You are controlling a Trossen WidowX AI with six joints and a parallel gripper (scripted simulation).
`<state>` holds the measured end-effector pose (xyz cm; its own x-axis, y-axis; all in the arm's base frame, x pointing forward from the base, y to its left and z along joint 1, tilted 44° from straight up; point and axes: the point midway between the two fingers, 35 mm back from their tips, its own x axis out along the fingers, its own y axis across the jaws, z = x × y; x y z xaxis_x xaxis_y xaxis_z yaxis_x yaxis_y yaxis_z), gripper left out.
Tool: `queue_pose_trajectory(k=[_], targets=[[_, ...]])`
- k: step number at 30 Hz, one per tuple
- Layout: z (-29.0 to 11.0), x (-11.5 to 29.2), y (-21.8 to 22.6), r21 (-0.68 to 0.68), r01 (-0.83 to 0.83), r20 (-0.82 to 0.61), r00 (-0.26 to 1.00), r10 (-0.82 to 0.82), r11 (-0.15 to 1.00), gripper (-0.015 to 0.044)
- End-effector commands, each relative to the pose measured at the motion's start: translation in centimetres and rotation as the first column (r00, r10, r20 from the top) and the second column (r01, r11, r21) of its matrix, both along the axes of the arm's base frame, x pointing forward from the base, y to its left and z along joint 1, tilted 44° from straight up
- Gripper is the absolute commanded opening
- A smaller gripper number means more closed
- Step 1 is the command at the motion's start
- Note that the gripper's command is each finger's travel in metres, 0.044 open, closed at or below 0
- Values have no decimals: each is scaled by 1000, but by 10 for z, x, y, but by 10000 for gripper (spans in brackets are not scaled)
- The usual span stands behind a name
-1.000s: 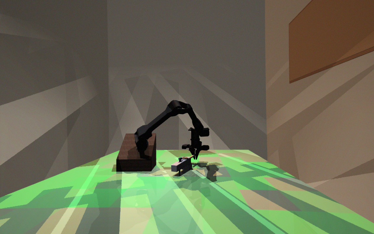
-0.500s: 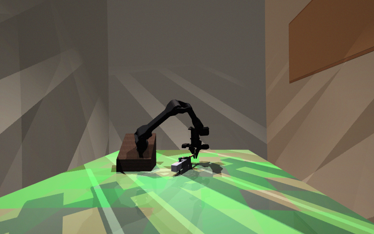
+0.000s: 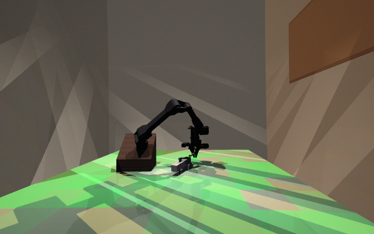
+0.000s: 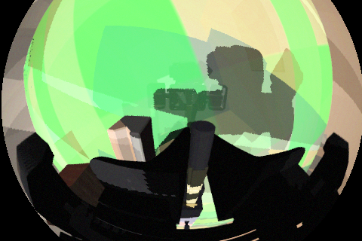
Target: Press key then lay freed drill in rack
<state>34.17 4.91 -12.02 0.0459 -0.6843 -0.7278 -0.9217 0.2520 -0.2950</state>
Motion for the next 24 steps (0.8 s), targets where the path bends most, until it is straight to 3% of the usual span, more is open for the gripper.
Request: queue_pose_trajectory(k=[1,24], targets=[[3,0,2,5,2,4,1000,-2,1000,0],[10,-1,8,5,2,4,1000,-2,1000,0]])
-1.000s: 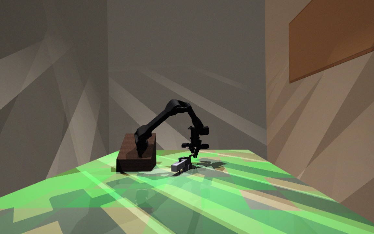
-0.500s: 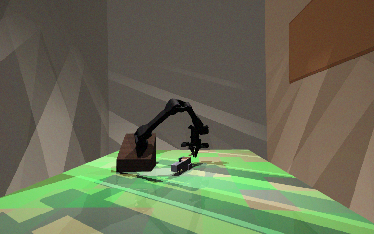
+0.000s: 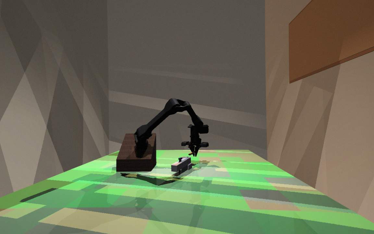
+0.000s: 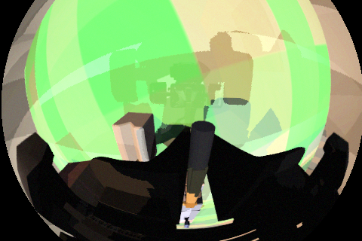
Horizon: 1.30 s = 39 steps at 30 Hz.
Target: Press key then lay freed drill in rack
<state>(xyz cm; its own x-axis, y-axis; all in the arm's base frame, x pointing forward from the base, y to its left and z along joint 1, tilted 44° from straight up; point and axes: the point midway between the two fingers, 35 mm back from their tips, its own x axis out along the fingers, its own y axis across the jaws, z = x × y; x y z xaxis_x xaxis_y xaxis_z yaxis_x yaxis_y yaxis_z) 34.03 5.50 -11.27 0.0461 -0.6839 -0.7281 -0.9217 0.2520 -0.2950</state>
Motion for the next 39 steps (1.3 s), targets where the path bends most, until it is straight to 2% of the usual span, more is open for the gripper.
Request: queue_pose_trajectory(k=[1,39], targets=[[2,0,2,5,2,4,1000,-2,1000,0],[9,-6,13,5,2,4,1000,-2,1000,0]])
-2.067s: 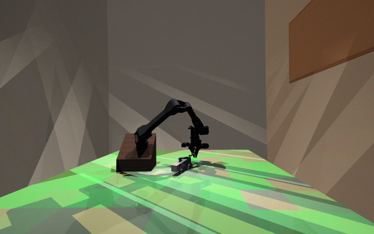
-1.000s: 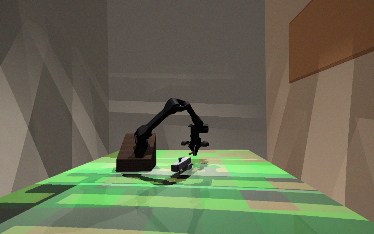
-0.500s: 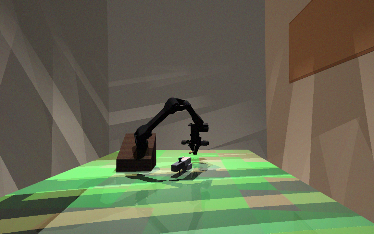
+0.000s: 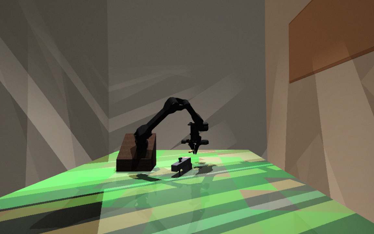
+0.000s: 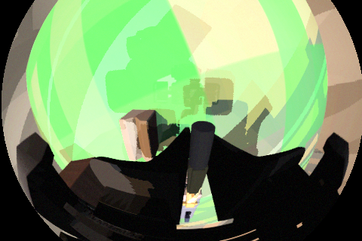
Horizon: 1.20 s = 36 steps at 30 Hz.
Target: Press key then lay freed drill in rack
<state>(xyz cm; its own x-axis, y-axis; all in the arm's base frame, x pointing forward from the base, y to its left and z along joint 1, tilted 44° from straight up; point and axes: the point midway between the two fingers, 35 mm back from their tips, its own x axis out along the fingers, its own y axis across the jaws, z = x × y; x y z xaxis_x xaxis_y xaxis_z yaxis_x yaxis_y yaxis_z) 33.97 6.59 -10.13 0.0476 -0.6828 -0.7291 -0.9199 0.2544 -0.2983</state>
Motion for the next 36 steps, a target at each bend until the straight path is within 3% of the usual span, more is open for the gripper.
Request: queue_pose_trajectory(k=[1,36], targets=[[-4,-7,3,4,0,0,1000,0,1000,0],[-32,-61,25,6,0,-2,1000,0,1000,0]])
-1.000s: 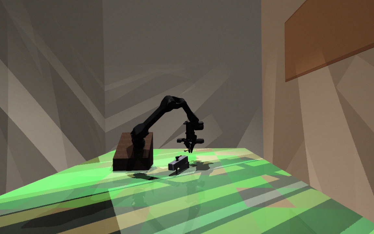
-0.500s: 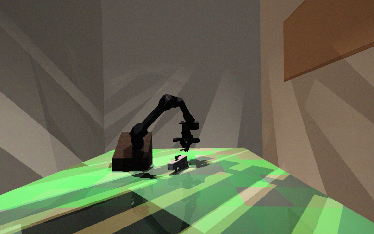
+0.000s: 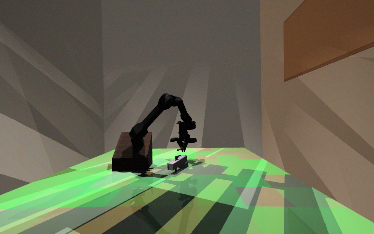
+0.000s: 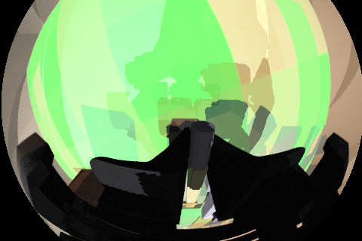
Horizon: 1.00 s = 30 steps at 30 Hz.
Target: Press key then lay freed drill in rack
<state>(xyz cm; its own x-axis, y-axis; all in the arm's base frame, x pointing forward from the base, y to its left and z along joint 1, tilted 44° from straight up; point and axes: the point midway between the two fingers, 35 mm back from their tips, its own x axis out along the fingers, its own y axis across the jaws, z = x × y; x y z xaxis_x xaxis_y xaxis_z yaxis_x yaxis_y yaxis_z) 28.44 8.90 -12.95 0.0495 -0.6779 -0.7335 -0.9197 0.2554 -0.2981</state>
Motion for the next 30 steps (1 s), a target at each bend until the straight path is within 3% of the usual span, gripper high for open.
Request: queue_pose_trajectory(k=[1,30], targets=[[-5,-7,2,0,1,-4,1000,-1,1000,0],[-31,-3,-23,-2,1,-4,1000,-1,1000,0]])
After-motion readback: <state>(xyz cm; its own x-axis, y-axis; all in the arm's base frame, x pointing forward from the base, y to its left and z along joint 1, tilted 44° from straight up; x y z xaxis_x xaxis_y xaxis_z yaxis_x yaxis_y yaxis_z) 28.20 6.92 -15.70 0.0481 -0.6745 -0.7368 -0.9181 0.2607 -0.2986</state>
